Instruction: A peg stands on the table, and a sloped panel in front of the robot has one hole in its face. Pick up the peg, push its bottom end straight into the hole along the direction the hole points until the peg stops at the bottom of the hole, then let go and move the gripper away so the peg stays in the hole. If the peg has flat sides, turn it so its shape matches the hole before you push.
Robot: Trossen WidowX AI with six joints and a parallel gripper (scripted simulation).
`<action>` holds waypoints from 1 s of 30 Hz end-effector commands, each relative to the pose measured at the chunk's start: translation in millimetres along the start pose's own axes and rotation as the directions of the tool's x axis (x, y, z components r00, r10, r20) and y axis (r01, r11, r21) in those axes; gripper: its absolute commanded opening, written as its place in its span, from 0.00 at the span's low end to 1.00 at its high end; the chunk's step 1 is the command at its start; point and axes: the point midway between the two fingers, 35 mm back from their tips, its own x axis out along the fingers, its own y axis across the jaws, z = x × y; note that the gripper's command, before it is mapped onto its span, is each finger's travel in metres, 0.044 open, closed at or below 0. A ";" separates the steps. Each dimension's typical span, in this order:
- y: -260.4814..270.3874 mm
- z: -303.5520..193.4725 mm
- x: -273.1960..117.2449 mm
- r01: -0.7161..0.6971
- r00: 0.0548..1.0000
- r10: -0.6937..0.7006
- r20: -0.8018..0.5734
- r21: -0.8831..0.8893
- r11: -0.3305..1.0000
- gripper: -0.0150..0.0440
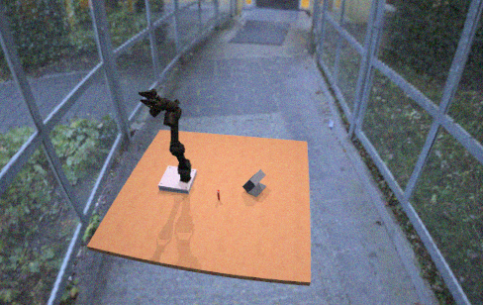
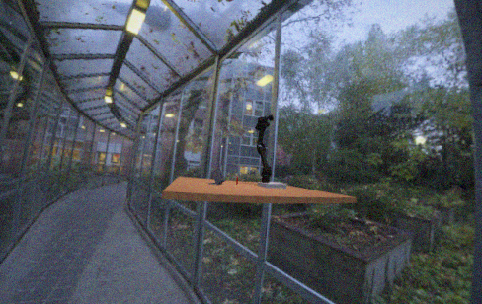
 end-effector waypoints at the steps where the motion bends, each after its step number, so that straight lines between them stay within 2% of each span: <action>1: 0.5 -0.2 0.0 -0.001 1.000 0.001 -0.001 0.001 1.000 0.98; 2: 2.1 -1.0 0.1 -0.005 1.000 0.005 -0.004 0.006 1.000 1.00; 10: 44.3 -21.1 -2.2 -0.094 0.990 0.105 -0.096 0.115 0.989 1.00; 17: 70.2 -38.7 -11.2 -0.097 0.974 0.142 -0.175 0.245 0.965 1.00; 30: 154.7 -81.1 -51.8 -0.205 0.859 0.369 -0.355 0.422 0.883 1.00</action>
